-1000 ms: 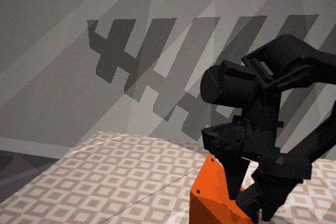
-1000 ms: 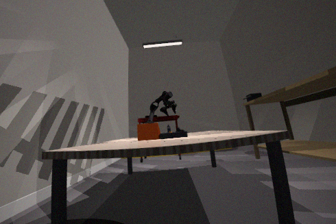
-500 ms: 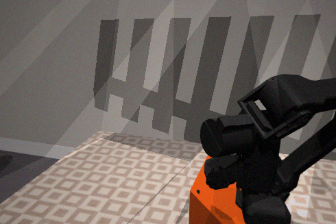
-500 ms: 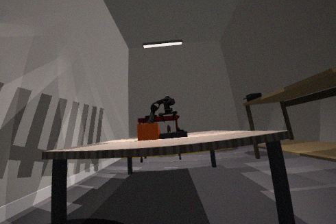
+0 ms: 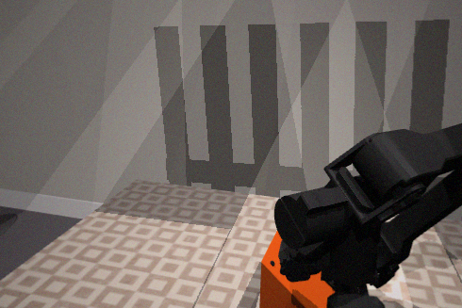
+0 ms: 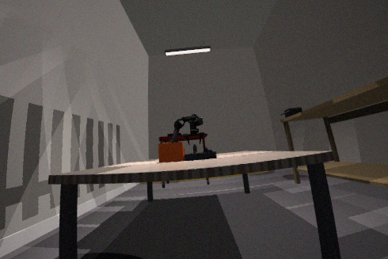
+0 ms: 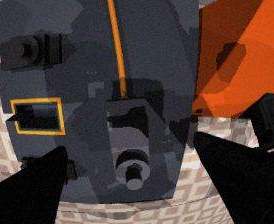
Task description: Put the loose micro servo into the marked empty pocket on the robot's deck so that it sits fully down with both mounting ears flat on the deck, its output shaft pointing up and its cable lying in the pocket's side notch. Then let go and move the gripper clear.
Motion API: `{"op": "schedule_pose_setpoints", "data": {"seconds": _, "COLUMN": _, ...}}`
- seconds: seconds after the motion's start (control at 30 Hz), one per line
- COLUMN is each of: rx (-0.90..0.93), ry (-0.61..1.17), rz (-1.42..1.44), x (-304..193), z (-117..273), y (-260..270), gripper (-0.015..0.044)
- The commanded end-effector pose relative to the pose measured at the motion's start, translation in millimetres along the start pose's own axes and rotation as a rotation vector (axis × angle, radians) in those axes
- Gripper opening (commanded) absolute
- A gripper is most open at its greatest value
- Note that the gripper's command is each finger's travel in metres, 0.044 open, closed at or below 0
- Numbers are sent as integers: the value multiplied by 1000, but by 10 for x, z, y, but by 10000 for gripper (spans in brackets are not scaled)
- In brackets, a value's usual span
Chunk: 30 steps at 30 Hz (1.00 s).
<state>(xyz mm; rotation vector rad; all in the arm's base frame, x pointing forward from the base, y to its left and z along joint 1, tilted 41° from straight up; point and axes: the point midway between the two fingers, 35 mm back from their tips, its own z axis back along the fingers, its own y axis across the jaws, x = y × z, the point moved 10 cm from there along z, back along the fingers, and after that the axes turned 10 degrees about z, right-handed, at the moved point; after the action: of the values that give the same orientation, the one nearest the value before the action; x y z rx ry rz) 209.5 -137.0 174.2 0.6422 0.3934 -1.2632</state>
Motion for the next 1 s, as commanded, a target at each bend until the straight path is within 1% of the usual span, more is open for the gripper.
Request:
{"op": "schedule_pose_setpoints", "data": {"seconds": 0.0, "rx": 3, "ry": 4, "rz": -4, "x": -7, "z": -68, "y": -2, "gripper": 440}}
{"op": "schedule_pose_setpoints", "data": {"seconds": 0.53, "rx": 3, "ry": 4, "rz": -4, "x": -9, "z": -266, "y": -1, "gripper": 440}}
{"op": "schedule_pose_setpoints", "data": {"seconds": 0.93, "rx": 3, "ry": 4, "rz": -4, "x": -9, "z": -266, "y": -1, "gripper": 125}}
{"op": "schedule_pose_setpoints", "data": {"seconds": 0.97, "rx": 3, "ry": 4, "rz": -4, "x": -9, "z": -266, "y": -1, "gripper": 118}}
